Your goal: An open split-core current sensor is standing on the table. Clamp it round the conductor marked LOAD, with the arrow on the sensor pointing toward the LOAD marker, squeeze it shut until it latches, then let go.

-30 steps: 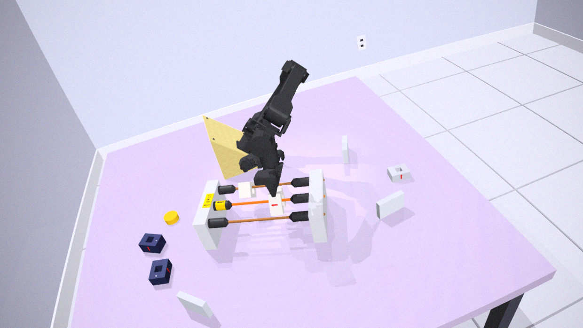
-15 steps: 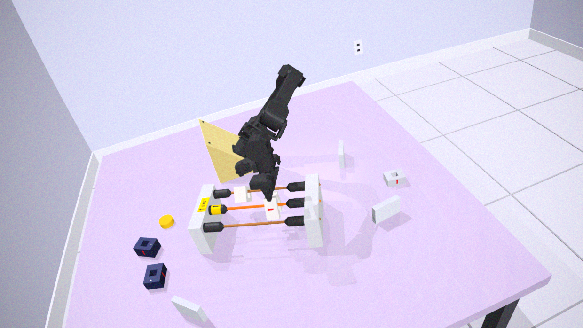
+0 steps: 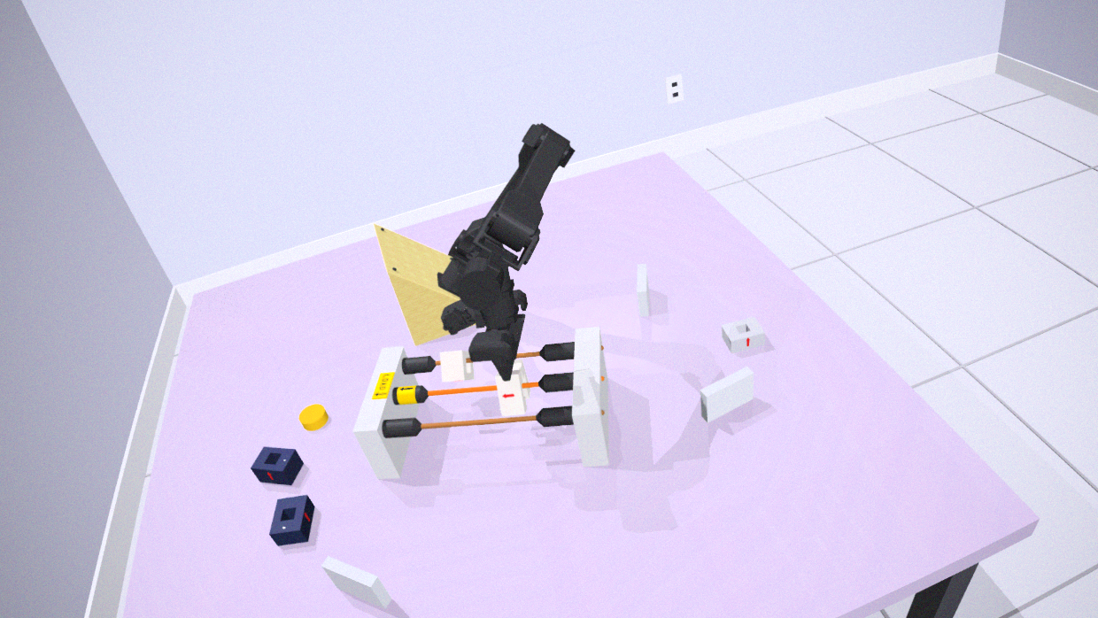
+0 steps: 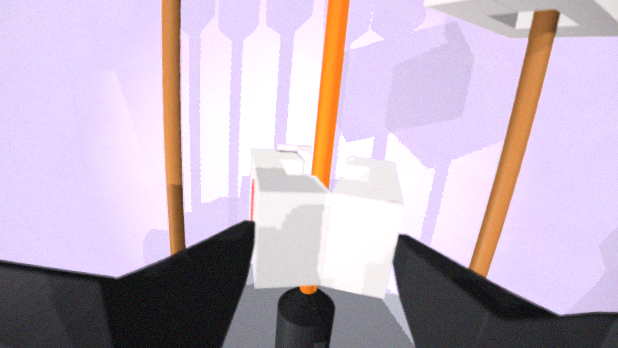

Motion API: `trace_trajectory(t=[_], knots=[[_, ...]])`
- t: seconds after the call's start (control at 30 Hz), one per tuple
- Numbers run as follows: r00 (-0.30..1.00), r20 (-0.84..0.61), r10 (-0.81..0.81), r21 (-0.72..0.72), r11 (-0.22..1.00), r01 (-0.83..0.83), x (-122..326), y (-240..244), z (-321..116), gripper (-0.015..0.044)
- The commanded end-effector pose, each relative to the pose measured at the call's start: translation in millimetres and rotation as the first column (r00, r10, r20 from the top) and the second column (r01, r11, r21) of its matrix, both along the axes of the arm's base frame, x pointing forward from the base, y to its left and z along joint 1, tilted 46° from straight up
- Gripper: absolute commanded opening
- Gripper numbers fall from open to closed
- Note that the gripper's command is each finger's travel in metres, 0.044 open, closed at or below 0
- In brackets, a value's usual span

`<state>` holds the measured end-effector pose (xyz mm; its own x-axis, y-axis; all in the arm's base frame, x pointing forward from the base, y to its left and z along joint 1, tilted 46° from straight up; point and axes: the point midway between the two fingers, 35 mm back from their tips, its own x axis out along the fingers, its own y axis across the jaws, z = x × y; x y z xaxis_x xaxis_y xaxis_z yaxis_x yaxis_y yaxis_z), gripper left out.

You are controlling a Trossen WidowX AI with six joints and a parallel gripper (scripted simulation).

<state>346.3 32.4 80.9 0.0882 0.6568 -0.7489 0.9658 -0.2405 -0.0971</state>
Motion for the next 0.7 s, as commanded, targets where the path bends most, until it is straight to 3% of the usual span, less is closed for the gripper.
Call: trace_trajectory(t=[0.0, 0.43, 0.67], knots=[[0.999, -0.020, 0.030, 0.007, 1.000, -0.029, 5.2, -0.6, 1.1, 0.0000], [0.982, -0.131, 0.136, 0.061, 0.990, -0.129, 13.7, -0.1, -3.0, 0.0000], [0.987, -0.114, 0.110, 0.046, 0.993, -0.105, 10.2, 0.1, -4.0, 0.0184]])
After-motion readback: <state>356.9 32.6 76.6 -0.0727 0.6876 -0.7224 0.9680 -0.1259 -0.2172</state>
